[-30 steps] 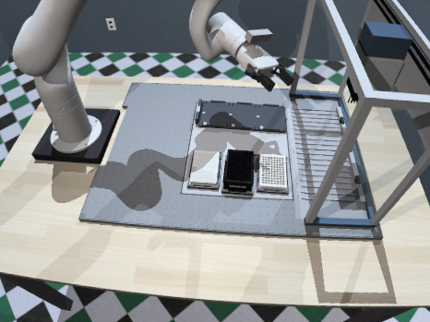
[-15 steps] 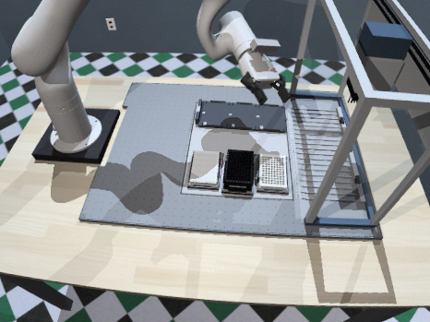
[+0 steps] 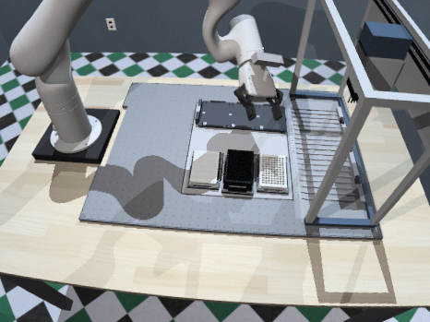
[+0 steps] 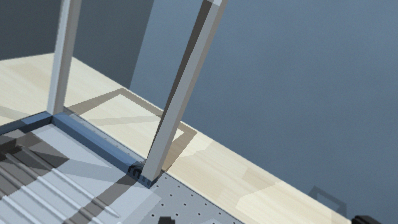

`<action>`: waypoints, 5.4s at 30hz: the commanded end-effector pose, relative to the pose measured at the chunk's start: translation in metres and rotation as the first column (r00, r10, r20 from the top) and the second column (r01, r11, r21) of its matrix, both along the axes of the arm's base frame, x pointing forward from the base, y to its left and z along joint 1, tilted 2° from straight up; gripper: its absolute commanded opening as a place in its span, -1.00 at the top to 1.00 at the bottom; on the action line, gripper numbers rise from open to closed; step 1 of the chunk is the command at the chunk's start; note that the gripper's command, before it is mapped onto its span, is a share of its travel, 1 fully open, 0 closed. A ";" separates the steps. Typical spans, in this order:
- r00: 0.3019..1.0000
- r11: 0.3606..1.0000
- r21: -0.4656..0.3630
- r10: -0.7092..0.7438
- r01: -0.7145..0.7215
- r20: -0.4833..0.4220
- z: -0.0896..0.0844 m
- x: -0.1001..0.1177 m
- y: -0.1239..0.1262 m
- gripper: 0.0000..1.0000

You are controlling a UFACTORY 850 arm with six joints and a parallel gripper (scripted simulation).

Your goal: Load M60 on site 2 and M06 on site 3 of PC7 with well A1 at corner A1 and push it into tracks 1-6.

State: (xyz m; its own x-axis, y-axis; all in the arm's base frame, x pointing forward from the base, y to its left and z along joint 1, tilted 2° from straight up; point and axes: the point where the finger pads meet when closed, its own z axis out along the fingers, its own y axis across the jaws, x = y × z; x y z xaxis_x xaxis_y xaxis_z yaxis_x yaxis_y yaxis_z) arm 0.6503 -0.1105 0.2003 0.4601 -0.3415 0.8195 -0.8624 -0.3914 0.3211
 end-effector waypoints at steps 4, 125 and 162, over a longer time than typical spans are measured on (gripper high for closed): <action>0.991 0.988 0.094 -0.118 0.124 -0.065 -0.016 -0.015 -0.018 -1.00; 0.827 0.276 0.872 -0.516 0.405 -0.221 -0.162 0.046 -0.044 -1.00; 0.827 0.276 0.872 -0.516 0.405 -0.221 -0.178 0.046 -0.044 -1.00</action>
State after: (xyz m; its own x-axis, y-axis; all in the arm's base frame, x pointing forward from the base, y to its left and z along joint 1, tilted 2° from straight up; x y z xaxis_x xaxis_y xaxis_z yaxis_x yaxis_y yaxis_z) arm 0.6953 -0.1541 0.0234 -0.0764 -0.9962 -0.0415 -0.9970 0.0768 -0.0077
